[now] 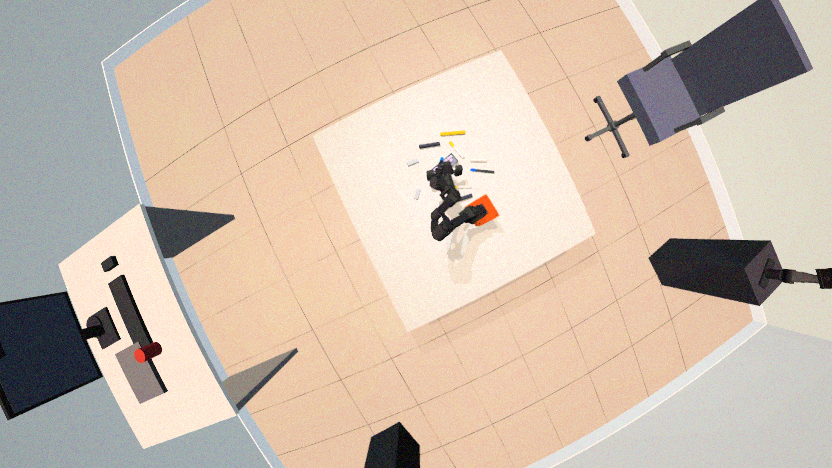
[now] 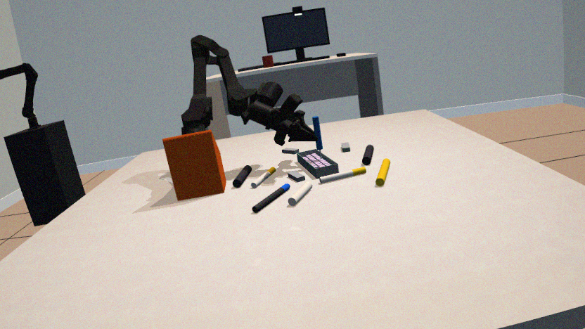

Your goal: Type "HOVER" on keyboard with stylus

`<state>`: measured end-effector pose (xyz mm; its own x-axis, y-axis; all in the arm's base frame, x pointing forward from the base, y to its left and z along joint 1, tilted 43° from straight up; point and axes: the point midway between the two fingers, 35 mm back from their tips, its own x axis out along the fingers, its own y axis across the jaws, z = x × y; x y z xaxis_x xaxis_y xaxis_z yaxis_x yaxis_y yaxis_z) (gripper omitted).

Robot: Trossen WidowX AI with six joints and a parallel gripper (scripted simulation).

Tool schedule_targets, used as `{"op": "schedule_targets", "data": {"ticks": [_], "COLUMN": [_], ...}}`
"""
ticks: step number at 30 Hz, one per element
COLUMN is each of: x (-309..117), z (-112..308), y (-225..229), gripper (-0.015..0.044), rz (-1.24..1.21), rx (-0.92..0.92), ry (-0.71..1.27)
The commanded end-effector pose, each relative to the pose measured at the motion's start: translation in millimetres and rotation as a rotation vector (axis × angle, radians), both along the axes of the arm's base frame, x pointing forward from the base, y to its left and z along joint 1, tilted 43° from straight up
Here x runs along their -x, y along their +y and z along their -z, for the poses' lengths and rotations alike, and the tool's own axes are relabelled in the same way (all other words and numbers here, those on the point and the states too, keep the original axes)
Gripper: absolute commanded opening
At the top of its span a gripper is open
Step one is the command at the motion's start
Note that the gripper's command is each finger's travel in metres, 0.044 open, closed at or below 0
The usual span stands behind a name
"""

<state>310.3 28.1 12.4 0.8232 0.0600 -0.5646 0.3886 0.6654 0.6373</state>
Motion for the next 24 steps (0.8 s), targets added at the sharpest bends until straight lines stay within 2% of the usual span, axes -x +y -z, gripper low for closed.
{"op": "schedule_targets", "data": {"ticks": [1,24], "x": [1.0,0.9], "z": [3.5,6.4], "y": [0.4,3.0], "gripper": [0.0081,0.0081], "rz": [0.006,0.006], "rx": [-0.002,-0.002], "ry": [0.008,0.008]}}
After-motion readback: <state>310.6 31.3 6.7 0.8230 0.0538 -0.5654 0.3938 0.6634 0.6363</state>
